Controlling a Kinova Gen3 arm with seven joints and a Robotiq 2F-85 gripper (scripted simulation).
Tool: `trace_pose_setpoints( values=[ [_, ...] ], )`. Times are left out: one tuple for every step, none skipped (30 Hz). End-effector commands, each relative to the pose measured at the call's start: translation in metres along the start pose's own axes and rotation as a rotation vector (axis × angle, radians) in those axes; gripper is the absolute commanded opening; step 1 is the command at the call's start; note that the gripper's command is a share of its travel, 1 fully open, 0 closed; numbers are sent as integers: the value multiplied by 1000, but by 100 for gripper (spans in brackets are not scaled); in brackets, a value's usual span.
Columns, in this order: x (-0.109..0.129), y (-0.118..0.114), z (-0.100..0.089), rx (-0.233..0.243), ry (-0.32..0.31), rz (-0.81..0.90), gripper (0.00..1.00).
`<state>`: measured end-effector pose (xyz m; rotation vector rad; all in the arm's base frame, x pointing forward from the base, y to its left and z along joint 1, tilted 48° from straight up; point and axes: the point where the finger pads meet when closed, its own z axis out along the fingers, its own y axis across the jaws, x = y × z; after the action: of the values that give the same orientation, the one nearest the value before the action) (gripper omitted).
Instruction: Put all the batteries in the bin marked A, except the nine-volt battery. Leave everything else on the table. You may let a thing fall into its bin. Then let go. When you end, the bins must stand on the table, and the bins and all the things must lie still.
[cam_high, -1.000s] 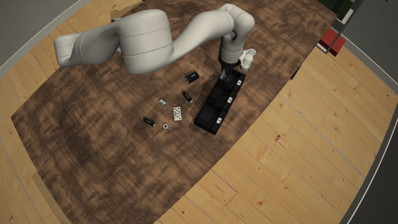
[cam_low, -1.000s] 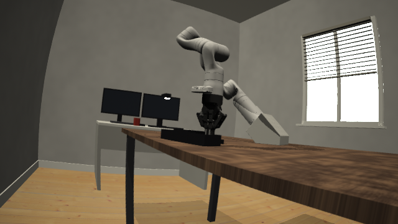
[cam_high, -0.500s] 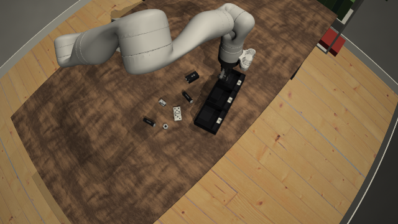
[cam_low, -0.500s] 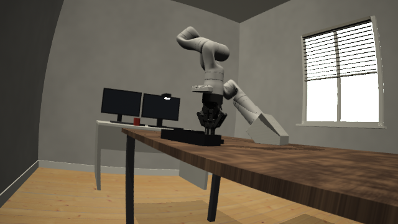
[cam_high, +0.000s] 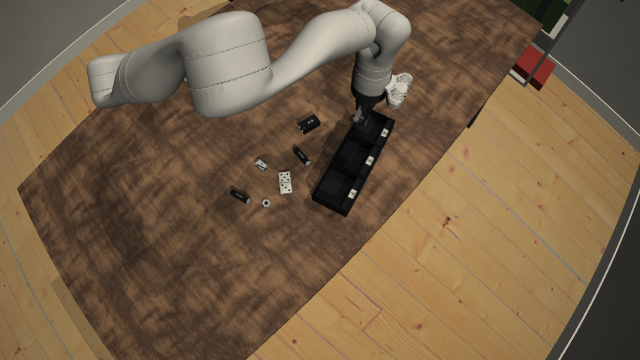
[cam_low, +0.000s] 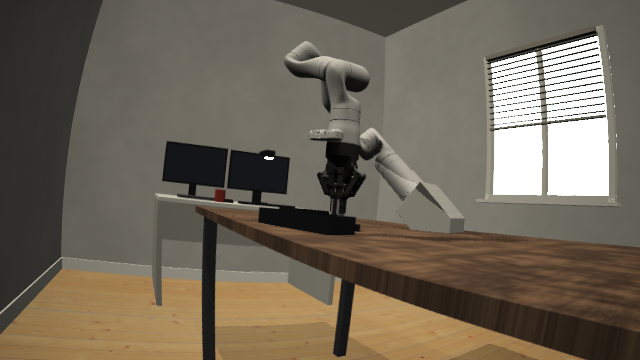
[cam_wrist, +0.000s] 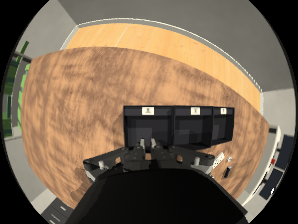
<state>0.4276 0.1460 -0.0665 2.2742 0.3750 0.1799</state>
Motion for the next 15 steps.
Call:
trace_pose_setpoints(
  values=[
    [1,-2,-9,3,3,-6,9],
    [1,-2,-11,4,3,-6,9],
    [1,-2,-12,3,4,-6,9],
    [1,-2,-16,4,3,-6,9],
    [1,-2,-20,4,3,-6,9],
    [1,-2,-24,4,3,-7,9],
    [1,-2,-28,4,3,-7,9],
    [1,-2,-32,4,3,-7,9],
    [1,-2,-36,4,3,-7,9],
    [1,-2,-40,4,3,-7,9],
    [1,-2,-42,4,3,-7,9],
    [1,-2,-42,4,3,-7,9],
    [3,-1,-42,1,8,-8,9],
    [3,-1,-42,1,8,-8,9],
    [3,-1,-42,1,8,-8,9]
  ],
)
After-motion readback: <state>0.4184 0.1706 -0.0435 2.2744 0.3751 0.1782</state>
